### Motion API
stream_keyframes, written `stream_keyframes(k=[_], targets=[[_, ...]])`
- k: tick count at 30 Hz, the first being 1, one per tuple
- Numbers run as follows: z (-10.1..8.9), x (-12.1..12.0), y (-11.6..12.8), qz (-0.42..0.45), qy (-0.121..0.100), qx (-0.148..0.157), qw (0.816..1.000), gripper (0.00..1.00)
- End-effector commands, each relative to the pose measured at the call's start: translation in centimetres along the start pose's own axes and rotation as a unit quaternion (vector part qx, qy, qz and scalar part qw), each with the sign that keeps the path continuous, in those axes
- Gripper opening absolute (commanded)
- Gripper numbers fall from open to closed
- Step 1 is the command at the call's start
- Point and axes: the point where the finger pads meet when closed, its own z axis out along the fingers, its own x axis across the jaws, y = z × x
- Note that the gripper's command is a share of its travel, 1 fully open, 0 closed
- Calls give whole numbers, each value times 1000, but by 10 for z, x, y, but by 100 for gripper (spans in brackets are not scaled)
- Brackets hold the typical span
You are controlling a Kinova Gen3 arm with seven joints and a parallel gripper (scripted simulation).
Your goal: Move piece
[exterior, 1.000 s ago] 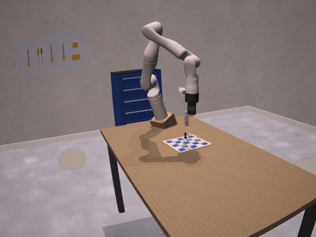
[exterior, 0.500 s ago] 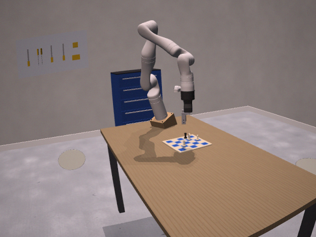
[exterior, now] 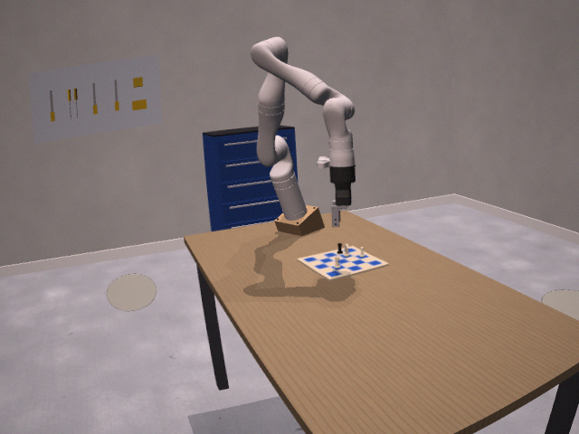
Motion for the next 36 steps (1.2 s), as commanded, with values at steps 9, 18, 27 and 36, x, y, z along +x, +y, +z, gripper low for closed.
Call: stream_keyframes(k=[9,18,27,36], targets=[[-1,0,0,0,-1,-1,1000,100],[-1,0,0,5,0,-1,1000,100],[1,2,0,23,1,0,1000,100],[4,7,-2,78,5,1,997,100]])
